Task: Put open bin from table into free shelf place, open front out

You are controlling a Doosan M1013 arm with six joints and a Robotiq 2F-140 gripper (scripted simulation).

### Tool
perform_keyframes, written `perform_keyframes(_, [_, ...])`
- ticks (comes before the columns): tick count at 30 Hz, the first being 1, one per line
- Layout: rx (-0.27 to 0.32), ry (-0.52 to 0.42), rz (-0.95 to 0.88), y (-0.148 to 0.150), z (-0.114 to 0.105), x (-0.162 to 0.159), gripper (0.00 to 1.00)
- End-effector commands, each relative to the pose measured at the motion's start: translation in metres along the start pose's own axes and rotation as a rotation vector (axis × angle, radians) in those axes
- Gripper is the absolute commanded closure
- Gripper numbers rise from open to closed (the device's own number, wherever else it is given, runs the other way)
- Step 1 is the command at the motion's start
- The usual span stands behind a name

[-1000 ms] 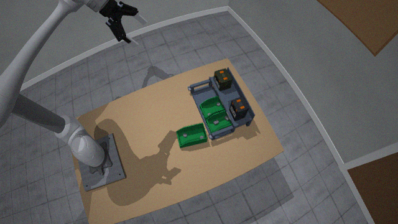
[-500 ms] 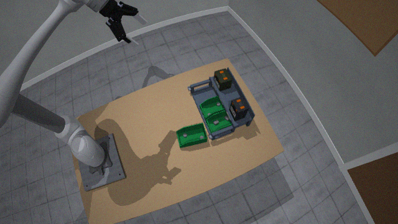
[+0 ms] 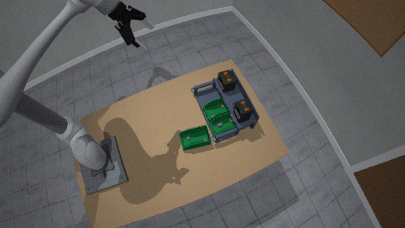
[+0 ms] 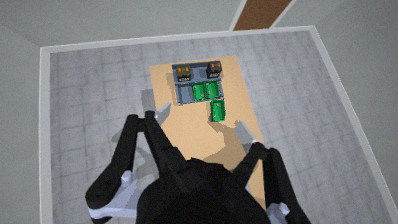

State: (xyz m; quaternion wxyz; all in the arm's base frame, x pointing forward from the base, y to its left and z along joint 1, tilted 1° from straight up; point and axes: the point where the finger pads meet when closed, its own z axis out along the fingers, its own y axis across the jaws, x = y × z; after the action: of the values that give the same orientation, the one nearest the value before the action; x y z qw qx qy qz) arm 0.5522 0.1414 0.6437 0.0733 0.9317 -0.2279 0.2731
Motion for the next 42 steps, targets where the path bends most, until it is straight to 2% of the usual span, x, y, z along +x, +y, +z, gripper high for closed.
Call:
perform_keyframes(1, [-0.004, -0.008, -0.01, 0.0, 0.008, 0.001, 0.0])
perform_keyframes(8, [-0.027, -0.068, -0.071, 0.003, 0.066, 0.003, 0.0])
perform_keyframes(16, [-0.045, -0.17, -0.153, 0.019, 0.16, 0.002, 0.0])
perform_keyframes(18, [-0.045, -0.17, -0.153, 0.019, 0.16, 0.002, 0.0])
perform_keyframes(19, [-0.046, -0.185, -0.163, 0.023, 0.173, 0.002, 0.0])
perform_keyframes(26, [-0.038, -0.293, -0.225, 0.055, 0.268, -0.006, 0.0])
perform_keyframes(33, [-0.009, -0.391, -0.263, 0.097, 0.352, -0.021, 0.0])
perform_keyframes(35, [-0.009, -0.391, -0.263, 0.097, 0.352, -0.021, 0.0])
perform_keyframes(42, [0.034, -0.473, -0.28, 0.143, 0.425, -0.042, 0.0])
